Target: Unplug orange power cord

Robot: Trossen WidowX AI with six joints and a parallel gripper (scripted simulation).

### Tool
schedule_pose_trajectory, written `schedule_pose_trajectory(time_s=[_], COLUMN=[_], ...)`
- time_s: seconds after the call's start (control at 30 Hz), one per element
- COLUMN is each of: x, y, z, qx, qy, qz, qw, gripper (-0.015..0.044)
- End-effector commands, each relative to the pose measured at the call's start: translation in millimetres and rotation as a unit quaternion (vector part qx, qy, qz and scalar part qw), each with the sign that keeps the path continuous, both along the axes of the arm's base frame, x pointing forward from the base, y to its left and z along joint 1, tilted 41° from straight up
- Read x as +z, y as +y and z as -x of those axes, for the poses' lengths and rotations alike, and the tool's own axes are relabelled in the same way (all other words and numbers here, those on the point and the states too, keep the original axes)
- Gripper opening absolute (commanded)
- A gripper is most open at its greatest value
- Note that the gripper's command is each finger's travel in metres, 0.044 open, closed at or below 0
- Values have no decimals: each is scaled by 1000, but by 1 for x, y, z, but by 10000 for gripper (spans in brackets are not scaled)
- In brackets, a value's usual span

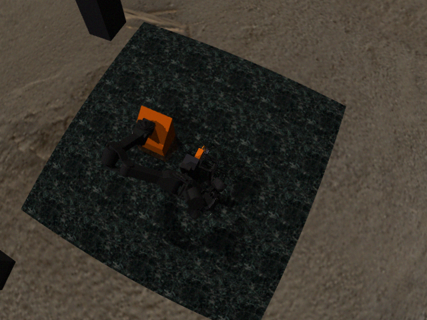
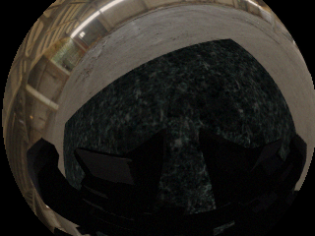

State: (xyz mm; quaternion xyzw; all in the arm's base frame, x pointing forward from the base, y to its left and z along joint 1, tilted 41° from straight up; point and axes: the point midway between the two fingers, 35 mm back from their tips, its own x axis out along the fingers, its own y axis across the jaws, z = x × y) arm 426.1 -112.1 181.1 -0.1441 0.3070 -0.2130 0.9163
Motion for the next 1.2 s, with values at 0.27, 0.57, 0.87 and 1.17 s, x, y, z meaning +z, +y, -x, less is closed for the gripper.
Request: schedule_pose_trajectory(time_s=[0.27,0.57,0.87,1.17], x=[-36,-103,-160,-173], y=[126,176,177,167], z=[-4,43,114,154], qx=[235,353,416,440], qy=[160,360,567,668], qz=[38,149,263,328], qw=[958,851,660,503], gripper=[160,160,160,160])
